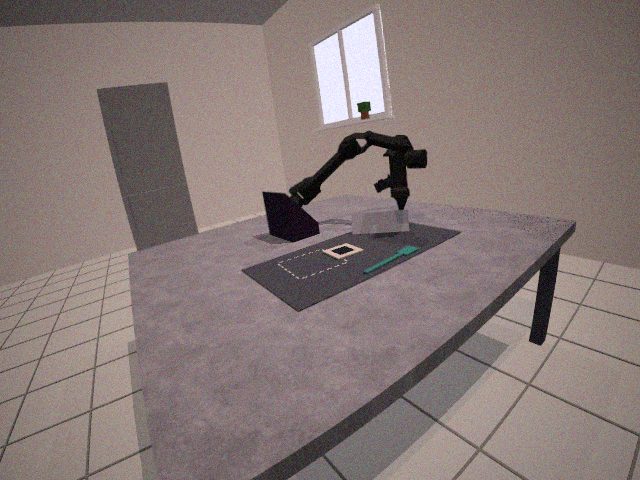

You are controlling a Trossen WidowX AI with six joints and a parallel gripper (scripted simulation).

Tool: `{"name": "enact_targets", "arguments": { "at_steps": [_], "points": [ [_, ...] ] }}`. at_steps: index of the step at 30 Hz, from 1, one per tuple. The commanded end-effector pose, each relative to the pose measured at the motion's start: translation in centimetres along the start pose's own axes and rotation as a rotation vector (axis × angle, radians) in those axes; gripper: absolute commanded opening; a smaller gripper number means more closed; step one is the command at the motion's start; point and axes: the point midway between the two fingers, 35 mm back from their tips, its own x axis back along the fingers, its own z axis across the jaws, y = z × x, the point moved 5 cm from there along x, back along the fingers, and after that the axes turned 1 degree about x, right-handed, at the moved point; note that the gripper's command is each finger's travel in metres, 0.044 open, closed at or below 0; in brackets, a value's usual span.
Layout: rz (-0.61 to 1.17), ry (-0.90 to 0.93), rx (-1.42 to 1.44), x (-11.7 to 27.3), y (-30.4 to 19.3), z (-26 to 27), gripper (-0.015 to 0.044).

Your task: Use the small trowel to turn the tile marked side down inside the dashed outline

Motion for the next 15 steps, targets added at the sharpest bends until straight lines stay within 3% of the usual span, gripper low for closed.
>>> {"name": "enact_targets", "arguments": {
  "at_steps": [1, 15],
  "points": [
    [0.002, 0.002, 0.003, 0.1, -0.1, 1.1, 0.0100],
    [0.002, 0.003, 0.003, 0.1, 0.0, 4.1, 0.0100]
  ]
}}
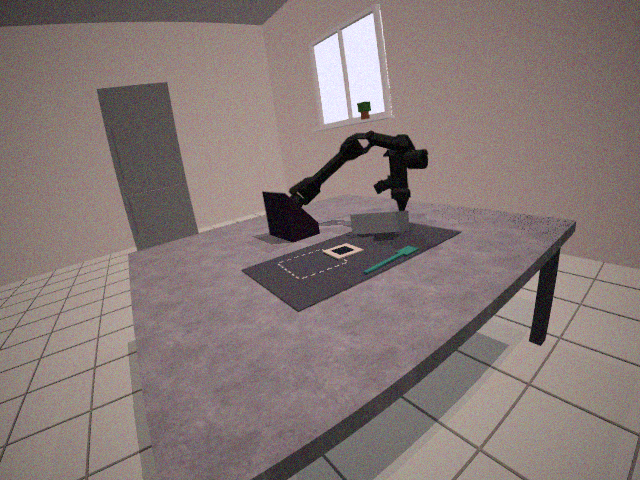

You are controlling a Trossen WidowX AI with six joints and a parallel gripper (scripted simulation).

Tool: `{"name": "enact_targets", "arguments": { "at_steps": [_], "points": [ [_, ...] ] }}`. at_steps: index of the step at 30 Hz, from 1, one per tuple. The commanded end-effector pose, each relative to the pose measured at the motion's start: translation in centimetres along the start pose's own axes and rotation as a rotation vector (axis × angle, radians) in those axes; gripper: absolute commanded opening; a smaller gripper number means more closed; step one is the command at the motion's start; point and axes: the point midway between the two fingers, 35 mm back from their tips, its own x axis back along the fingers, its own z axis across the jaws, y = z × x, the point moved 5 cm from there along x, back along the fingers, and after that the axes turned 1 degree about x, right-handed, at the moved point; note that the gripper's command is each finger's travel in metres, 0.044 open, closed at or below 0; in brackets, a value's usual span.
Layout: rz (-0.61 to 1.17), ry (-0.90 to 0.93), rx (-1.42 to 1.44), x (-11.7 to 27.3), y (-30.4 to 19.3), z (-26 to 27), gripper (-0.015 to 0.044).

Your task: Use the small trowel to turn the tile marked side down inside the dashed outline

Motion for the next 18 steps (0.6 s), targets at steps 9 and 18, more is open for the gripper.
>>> {"name": "enact_targets", "arguments": {
  "at_steps": [9, 18],
  "points": [
    [0.000, -0.001, 0.001, 0.0, 0.0, 2.9, 0.0100],
    [0.000, 0.000, 0.002, 0.0, 0.1, 4.8, 0.0100]
  ]
}}
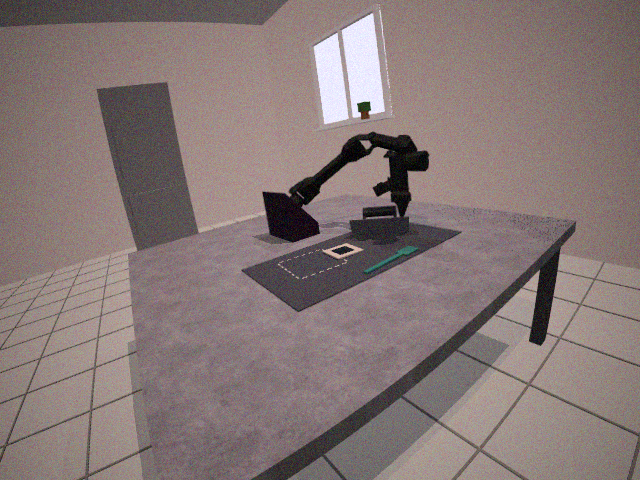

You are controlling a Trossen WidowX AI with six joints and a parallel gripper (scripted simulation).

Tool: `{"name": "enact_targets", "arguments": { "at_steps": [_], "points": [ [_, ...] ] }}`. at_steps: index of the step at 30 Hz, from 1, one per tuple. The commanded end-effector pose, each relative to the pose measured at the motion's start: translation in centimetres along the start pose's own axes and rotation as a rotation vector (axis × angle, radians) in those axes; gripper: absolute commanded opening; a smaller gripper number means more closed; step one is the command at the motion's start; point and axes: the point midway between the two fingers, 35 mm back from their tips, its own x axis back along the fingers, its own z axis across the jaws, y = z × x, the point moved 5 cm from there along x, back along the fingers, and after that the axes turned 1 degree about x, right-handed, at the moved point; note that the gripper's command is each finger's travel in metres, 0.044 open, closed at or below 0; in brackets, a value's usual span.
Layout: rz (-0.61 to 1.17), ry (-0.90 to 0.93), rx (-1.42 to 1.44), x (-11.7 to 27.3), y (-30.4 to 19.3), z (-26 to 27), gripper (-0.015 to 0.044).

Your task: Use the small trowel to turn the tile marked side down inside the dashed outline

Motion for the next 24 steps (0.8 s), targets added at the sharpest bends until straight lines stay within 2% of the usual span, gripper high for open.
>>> {"name": "enact_targets", "arguments": {
  "at_steps": [1, 15, 24],
  "points": [
    [0.002, 0.003, 0.003, 0.1, 0.0, 1.1, 0.0100],
    [0.001, 0.001, 0.000, 0.1, 0.0, 1.2, 0.0100],
    [0.001, 0.001, 0.001, 1.1, -0.3, -3.4, 0.0100]
  ]
}}
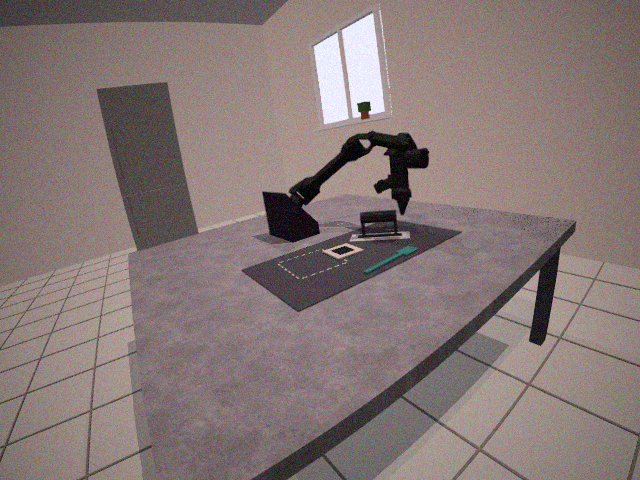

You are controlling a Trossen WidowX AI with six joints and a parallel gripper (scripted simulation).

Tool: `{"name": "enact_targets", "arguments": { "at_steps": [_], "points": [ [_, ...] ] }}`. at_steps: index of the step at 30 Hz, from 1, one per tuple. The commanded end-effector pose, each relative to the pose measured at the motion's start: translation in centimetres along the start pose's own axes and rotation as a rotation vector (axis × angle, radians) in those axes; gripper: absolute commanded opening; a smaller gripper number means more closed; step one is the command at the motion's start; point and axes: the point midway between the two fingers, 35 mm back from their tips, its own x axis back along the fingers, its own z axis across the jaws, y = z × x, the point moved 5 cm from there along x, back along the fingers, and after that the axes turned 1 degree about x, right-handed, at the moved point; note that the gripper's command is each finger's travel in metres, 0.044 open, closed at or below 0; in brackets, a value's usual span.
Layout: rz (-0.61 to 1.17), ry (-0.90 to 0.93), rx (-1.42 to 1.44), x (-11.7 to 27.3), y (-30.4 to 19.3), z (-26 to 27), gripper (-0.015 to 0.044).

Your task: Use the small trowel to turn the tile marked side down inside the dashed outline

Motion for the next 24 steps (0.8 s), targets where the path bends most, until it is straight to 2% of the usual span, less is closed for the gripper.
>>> {"name": "enact_targets", "arguments": {
  "at_steps": [1, 9, 24],
  "points": [
    [-0.002, -0.001, -0.001, 0.5, 0.0, -2.6, 0.0100],
    [0.000, -0.002, -0.001, 1.4, 0.3, -6.6, 0.0100],
    [0.006, -0.001, 0.011, 1.4, 0.0, -6.4, 0.0100]
  ]
}}
